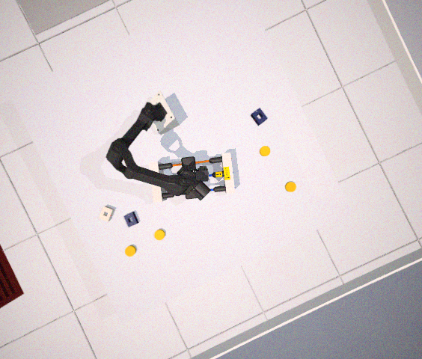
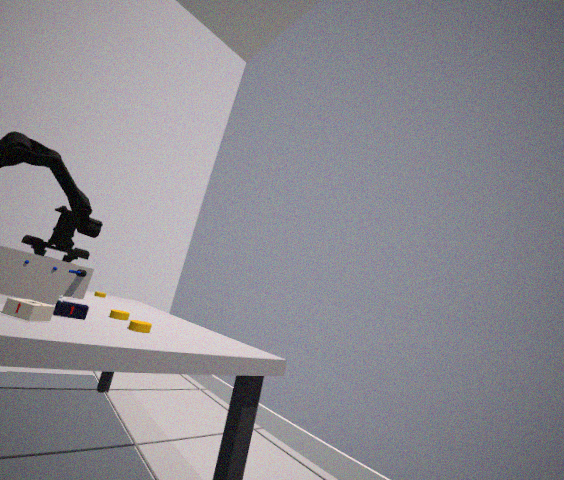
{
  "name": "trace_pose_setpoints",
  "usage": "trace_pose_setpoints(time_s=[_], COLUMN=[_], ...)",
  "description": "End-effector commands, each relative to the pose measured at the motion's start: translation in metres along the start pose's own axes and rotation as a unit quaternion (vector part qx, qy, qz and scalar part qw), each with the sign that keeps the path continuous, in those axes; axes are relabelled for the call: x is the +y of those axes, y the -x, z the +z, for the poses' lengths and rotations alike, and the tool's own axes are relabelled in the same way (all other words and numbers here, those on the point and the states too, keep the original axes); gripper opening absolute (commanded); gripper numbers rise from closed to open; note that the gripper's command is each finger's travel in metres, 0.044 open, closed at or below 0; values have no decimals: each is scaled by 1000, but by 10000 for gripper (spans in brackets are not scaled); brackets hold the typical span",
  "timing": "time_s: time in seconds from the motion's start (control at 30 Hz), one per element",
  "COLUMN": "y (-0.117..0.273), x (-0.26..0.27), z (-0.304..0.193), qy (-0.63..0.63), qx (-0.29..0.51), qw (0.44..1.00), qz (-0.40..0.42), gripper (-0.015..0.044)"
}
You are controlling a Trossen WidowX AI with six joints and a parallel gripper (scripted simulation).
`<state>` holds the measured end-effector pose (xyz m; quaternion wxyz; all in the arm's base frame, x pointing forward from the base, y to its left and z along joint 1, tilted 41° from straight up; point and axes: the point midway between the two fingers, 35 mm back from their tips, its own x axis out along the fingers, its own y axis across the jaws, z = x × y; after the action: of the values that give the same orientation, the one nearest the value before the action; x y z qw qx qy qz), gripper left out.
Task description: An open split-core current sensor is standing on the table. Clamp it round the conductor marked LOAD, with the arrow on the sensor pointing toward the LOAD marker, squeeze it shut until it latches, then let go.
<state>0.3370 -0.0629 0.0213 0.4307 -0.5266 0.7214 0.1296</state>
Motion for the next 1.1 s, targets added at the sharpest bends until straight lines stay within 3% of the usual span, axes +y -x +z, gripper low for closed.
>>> trace_pose_setpoints(time_s=[0.0,0.17,0.4,0.7,0.93,1.07], y=[0,0,0,2,95,104], x=[0,0,0,0,0,2], z=[0,0,0,0,1,0], qy=[-1,-1,-1,-1,4,4], qx=[0,0,0,0,-4,-3], qw=[1000,1000,1000,1000,1000,1000], qz=[0,0,0,0,-1,-1], gripper=[276,276,440,440,440,440])
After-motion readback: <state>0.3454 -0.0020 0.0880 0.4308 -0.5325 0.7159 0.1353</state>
